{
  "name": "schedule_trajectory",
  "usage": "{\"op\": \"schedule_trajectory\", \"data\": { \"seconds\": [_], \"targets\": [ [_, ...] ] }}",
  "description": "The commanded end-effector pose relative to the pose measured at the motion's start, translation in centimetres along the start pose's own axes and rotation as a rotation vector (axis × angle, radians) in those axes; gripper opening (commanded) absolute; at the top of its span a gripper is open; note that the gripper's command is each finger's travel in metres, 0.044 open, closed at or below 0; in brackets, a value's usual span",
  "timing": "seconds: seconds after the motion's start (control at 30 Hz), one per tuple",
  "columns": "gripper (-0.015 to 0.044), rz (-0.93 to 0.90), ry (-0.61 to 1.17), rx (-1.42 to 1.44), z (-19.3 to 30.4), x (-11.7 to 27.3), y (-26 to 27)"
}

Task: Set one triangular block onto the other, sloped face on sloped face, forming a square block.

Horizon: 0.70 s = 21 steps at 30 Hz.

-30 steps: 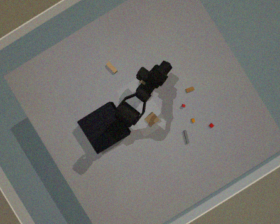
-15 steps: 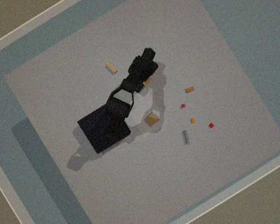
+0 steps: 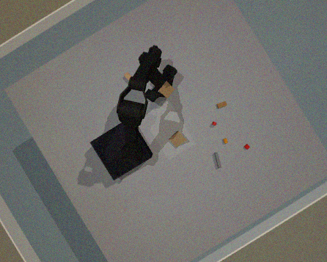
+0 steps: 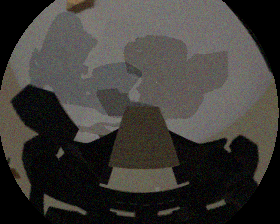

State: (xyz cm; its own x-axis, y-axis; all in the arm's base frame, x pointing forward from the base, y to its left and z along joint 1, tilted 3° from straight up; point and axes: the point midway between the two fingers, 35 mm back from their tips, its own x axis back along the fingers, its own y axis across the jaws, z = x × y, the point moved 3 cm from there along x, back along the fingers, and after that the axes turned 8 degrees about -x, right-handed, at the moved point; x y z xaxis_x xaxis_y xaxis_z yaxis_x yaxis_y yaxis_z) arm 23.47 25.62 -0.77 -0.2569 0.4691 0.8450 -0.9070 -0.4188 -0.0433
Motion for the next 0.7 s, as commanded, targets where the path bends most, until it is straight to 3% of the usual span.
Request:
{"op": "schedule_trajectory", "data": {
  "seconds": [0.0, 0.3, 0.33, 0.67],
  "targets": [
    [0.0000, 0.019, 0.083, -0.006, -0.7, 0.4, 0.0],
    [0.0000, 0.047, 0.307, -0.007, -2.9, 0.8, 0.3],
    [0.0026, 0.029, 0.240, -0.003, -2.3, 0.6, 0.3],
    [0.0289, 0.029, 0.240, -0.003, -2.3, 0.6, 0.3]
  ]
}}
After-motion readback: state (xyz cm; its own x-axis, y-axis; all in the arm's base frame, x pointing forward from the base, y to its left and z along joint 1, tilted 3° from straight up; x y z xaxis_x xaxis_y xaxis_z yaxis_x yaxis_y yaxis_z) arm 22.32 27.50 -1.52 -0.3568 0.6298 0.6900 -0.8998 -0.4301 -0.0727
